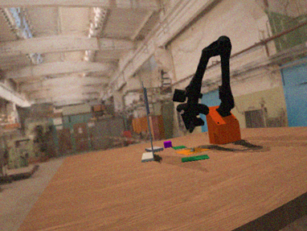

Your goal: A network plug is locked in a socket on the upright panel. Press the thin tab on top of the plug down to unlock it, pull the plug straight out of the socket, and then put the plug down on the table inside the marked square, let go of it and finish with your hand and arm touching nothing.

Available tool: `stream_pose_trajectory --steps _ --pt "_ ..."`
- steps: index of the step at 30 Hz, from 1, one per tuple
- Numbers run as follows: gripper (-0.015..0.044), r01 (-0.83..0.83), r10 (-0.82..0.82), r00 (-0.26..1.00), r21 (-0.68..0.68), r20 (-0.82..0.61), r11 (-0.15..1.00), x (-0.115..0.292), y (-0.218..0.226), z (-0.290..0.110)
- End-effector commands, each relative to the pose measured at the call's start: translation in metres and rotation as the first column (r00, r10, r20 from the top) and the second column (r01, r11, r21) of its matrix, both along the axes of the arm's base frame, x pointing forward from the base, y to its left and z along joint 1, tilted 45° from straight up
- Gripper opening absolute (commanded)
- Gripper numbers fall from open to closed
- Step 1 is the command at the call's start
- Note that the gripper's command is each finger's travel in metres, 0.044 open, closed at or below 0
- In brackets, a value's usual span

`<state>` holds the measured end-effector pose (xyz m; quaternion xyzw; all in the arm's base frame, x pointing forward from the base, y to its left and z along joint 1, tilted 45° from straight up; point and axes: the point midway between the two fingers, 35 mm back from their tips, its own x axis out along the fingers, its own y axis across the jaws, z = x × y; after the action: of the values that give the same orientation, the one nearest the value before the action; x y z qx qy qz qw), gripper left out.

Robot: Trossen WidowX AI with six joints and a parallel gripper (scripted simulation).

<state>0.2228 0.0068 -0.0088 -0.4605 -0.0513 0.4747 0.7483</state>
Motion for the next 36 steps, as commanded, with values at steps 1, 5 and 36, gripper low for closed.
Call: stream_pose_trajectory --steps 1,5,36 --pt "0.0156 0.003 -0.003 1.000 -0.011 0.024 1.000 0.004 -0.005 0.005" --pt "0.0156 0.004 -0.004 1.000 -0.009 0.025 1.000 0.003 -0.007 0.008" --pt "0.0156 0.011 -0.011 0.999 0.010 0.040 1.000 -0.003 -0.016 0.033"
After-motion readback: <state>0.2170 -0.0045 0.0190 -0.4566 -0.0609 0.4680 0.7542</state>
